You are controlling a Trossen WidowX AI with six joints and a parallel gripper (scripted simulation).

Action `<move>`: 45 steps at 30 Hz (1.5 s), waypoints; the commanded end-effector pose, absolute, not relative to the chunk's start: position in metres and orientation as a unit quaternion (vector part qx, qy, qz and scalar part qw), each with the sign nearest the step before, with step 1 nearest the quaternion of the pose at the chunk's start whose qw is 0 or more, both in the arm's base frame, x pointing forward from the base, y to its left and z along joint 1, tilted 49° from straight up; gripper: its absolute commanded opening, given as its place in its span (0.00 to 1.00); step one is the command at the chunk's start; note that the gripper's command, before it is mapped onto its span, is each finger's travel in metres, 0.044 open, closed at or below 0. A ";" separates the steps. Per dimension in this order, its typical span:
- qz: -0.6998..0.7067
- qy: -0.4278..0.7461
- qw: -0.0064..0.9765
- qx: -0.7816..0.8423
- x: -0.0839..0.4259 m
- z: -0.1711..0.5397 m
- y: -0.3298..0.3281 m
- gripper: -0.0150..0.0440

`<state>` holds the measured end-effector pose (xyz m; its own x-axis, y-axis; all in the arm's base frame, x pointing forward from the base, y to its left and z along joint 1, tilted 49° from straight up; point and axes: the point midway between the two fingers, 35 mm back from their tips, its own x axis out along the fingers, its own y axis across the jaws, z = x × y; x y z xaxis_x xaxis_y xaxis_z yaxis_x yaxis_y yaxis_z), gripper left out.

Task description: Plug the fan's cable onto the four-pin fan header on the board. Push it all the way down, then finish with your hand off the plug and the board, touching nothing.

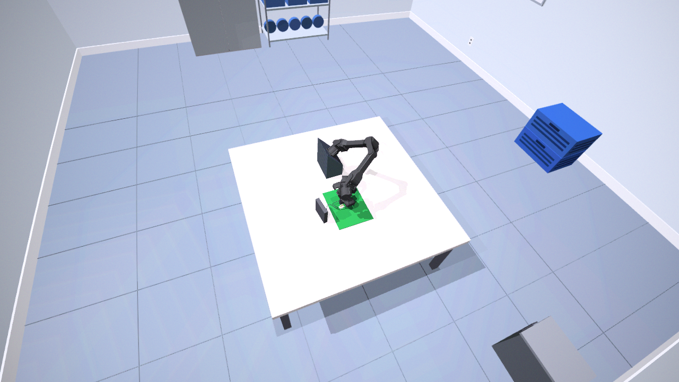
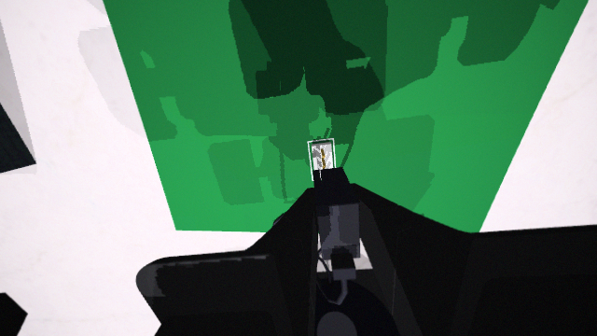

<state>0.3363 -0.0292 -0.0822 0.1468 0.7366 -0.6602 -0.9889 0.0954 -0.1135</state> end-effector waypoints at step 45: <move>0.612 0.231 0.704 -0.276 0.340 -0.093 -0.011 0.25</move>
<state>0.3394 -0.0112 -0.0933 0.1417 0.7318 -0.6667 -0.9898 0.0929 -0.1084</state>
